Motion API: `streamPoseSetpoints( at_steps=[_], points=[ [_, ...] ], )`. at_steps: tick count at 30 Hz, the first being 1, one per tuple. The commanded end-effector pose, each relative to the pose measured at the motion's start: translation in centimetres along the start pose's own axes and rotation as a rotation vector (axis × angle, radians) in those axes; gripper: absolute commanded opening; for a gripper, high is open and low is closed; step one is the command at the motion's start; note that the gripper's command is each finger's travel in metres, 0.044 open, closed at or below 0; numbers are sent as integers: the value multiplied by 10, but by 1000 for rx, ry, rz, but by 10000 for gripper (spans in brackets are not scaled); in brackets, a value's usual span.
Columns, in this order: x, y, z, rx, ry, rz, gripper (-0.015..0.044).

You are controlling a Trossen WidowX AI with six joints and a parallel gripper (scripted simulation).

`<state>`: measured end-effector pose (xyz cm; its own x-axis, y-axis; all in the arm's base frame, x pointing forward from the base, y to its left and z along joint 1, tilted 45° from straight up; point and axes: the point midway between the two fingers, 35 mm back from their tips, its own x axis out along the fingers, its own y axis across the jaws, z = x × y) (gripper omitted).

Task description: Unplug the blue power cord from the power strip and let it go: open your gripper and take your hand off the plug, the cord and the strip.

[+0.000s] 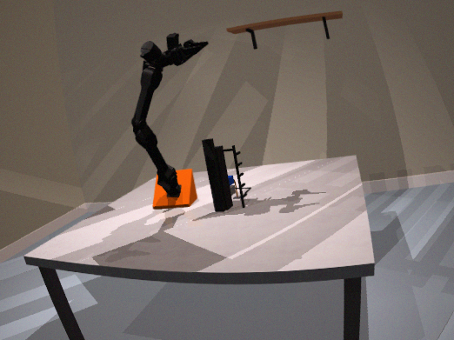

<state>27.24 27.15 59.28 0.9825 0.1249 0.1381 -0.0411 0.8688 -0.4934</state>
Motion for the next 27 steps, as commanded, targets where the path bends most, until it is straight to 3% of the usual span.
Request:
streamPoseSetpoints(
  at_steps=[1,9,19,27],
  points=[
    [1,2,-1,-7,3,3,374],
    [43,78,-80,-295,166,131,164],
    [60,147,-224,-573,485,325,160],
    [39,171,-359,-852,810,528,160]
  ],
)
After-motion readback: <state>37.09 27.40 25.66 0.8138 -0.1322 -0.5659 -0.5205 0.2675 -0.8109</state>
